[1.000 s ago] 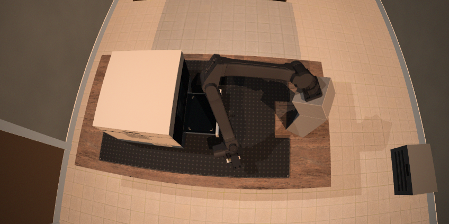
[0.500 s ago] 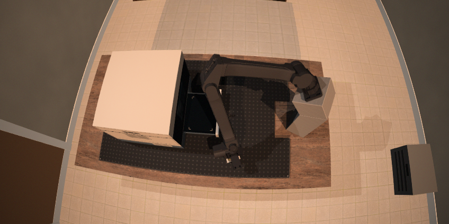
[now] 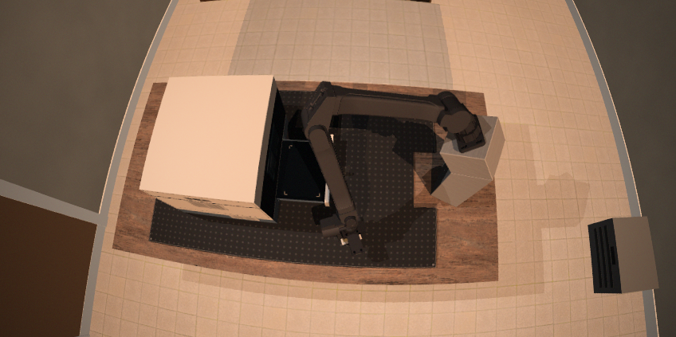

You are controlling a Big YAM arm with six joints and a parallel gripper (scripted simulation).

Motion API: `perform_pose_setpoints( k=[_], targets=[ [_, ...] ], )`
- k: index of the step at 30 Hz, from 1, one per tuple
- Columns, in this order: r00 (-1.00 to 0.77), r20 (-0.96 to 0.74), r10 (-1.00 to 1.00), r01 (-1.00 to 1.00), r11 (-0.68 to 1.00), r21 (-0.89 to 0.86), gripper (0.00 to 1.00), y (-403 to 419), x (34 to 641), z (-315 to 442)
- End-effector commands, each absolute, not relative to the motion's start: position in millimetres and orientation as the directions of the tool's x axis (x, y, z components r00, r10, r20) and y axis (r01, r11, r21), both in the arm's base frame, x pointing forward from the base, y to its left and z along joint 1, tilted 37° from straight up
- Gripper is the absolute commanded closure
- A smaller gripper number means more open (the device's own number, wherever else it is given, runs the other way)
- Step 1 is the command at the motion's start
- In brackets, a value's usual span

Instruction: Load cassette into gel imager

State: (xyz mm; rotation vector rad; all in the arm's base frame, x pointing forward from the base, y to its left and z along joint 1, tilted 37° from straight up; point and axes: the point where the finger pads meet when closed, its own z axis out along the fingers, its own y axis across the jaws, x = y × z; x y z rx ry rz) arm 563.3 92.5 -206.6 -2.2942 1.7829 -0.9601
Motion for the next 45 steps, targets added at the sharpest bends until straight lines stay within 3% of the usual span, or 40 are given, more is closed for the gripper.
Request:
perform_pose_setpoints(
  k=[1,45],
  targets=[
    [0.113,0.422,-0.9,-0.856,-0.303,-0.418,0.22,80,564,-215],
    [0.126,0.418,-0.9,-0.843,-0.319,-0.432,0.22,107,549,-178]
  ],
)
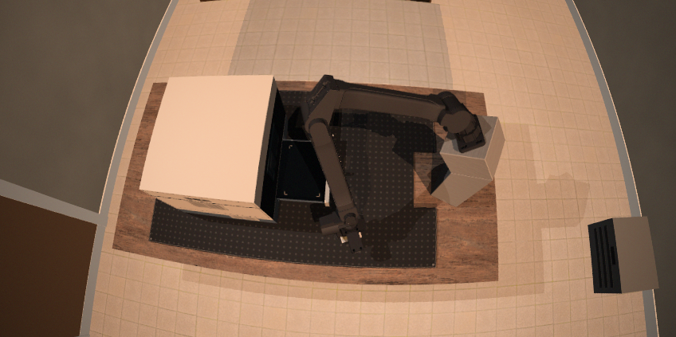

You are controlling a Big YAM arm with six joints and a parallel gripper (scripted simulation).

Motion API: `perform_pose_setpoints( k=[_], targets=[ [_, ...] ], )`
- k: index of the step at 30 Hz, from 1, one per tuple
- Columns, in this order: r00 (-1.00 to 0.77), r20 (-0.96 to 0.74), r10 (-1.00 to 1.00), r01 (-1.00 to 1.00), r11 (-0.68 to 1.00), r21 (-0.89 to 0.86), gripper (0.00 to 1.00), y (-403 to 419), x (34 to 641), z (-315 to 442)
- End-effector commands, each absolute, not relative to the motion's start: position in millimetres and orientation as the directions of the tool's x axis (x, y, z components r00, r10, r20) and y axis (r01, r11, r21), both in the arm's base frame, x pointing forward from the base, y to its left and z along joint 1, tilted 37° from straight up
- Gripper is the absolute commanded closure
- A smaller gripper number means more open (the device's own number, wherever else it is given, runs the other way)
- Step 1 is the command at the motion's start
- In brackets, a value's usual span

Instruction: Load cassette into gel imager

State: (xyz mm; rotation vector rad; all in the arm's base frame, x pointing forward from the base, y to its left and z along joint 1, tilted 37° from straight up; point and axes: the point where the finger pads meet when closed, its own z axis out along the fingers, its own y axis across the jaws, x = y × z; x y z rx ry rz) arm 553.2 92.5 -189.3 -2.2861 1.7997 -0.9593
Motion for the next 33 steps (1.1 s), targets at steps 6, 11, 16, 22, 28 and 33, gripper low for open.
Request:
perform_pose_setpoints(
  k=[6,11,16,22,28,33],
  targets=[
    [0.126,0.418,-0.9,-0.843,-0.319,-0.433,0.22,109,544,-171],
    [0.132,0.421,-0.898,-0.847,-0.323,-0.422,0.22,109,539,-175],
    [0.126,0.418,-0.9,-0.843,-0.319,-0.433,0.22,112,539,-163],
    [0.125,0.418,-0.9,-0.843,-0.319,-0.433,0.22,115,535,-156],
    [0.132,0.42,-0.898,-0.847,-0.322,-0.423,0.22,115,529,-159],
    [0.125,0.418,-0.9,-0.843,-0.319,-0.434,0.22,118,529,-147]
  ],
)
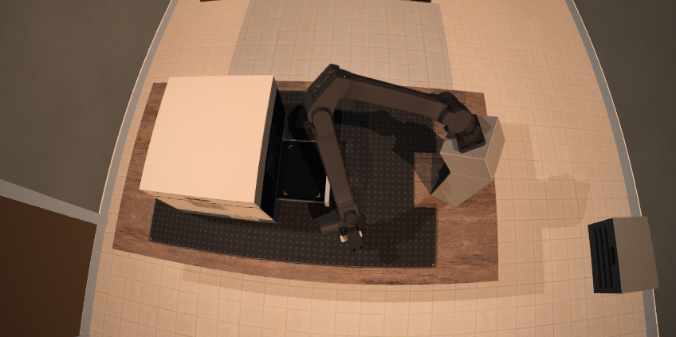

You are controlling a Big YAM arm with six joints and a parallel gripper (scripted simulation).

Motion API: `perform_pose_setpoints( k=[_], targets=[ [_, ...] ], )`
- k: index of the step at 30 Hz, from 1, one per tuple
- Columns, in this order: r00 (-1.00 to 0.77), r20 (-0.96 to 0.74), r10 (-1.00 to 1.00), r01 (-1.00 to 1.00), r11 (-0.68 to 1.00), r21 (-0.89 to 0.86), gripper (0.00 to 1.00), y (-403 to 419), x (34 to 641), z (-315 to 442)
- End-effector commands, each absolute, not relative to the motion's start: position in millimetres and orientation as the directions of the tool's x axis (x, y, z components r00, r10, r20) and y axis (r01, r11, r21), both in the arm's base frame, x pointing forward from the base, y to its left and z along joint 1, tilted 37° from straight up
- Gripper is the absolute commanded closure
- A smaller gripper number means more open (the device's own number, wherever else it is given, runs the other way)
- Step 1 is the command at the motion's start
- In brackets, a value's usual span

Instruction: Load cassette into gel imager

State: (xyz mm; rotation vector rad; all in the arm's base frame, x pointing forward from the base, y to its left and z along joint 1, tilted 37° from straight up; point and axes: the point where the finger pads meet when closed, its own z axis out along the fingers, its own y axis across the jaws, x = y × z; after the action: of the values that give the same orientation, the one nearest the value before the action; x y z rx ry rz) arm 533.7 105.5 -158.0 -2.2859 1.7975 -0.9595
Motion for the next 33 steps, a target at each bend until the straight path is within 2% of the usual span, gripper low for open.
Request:
perform_pose_setpoints(
  k=[1,33],
  targets=[
    [0.125,0.418,-0.9,-0.843,-0.319,-0.434,0.22,119,528,-146],
    [0.125,0.417,-0.9,-0.842,-0.318,-0.435,0.22,126,516,-127]
  ],
)
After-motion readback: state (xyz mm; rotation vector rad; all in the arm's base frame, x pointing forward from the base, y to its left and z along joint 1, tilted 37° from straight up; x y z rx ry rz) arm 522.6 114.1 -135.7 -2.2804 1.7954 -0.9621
